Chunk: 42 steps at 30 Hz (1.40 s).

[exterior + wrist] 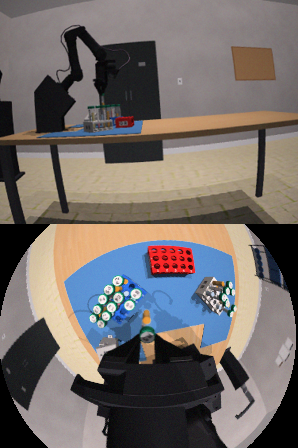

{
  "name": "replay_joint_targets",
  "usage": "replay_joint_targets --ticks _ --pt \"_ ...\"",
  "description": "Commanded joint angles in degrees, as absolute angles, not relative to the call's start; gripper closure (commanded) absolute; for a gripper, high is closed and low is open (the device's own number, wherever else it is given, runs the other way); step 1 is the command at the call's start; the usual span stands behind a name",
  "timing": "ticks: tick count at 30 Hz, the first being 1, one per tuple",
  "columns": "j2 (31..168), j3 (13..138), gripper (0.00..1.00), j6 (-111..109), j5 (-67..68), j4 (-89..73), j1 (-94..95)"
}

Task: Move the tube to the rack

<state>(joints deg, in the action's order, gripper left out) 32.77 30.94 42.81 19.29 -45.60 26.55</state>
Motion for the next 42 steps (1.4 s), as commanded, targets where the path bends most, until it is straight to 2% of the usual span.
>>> replay_joint_targets --ticks 1,22,42 --pt "30.7 32.4 1.00 35.4 14.0 -44.5 21.1" --pt "37.3 36.0 1.00 9.3 -11.9 -43.3 -15.7" --pt "49.4 42.2 1.00 -6.8 -26.3 -44.1 -35.8"
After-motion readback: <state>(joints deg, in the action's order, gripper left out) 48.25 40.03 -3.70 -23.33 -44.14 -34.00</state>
